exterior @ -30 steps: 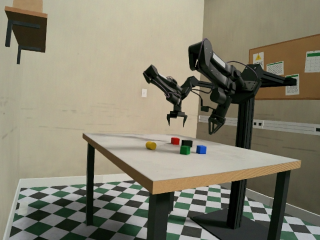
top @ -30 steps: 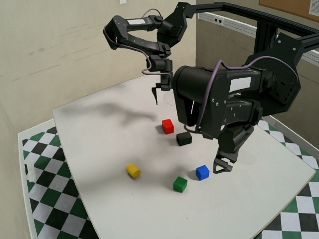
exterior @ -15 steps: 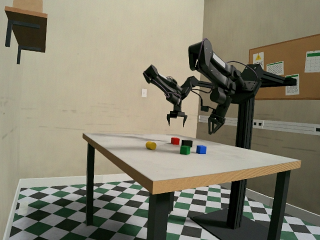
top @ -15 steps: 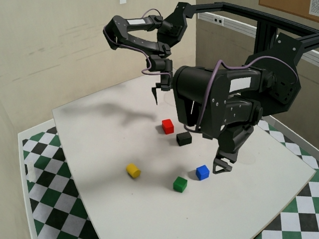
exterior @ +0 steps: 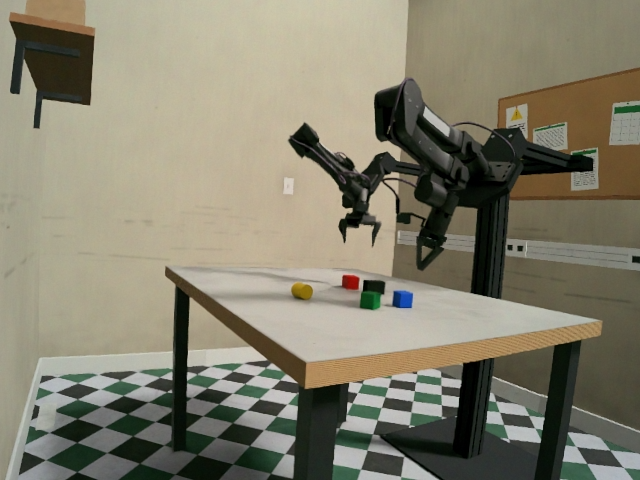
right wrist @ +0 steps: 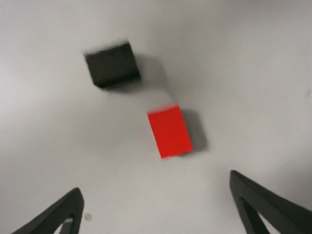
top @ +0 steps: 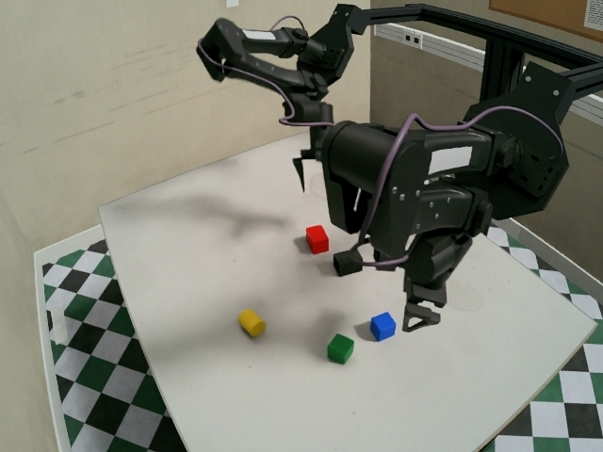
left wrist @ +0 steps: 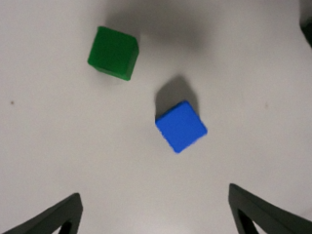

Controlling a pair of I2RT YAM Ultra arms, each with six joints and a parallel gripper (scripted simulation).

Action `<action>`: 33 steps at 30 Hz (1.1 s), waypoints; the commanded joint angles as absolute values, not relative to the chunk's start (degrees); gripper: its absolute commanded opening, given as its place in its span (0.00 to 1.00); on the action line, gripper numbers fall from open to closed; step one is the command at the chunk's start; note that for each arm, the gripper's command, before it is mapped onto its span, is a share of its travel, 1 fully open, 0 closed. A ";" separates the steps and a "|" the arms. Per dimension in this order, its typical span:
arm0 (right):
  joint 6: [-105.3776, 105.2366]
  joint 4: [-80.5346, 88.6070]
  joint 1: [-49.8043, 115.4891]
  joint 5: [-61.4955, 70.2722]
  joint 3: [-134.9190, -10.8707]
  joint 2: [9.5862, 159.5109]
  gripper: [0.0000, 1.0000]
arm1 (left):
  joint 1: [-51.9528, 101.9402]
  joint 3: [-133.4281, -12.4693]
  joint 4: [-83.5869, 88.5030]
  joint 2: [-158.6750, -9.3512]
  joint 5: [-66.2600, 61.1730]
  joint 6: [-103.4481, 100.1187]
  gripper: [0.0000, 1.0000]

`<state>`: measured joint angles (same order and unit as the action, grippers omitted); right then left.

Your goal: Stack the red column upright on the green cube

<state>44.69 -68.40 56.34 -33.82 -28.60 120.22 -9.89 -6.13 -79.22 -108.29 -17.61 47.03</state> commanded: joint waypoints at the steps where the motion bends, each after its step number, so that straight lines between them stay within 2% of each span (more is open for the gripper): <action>1: 46.06 -65.54 63.54 -37.41 -30.11 115.51 1.00 | -6.30 -5.78 -81.20 -106.74 -12.01 34.23 1.00; 11: 47.92 -58.64 80.30 -45.22 -31.56 105.53 1.00 | 5.23 -8.28 -79.51 -103.78 3.50 13.08 1.00; 18: 47.78 -55.08 87.56 -48.20 -32.41 100.96 1.00 | 10.57 -10.54 -75.49 -100.75 10.50 6.58 1.00; 33: 47.14 -54.13 90.03 -48.25 -33.06 99.22 1.00 | 11.72 -11.25 -72.37 -98.81 11.18 6.68 1.00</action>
<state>47.11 -54.92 88.51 -48.27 -31.73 100.62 11.44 -11.09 -73.80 -99.61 10.76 7.27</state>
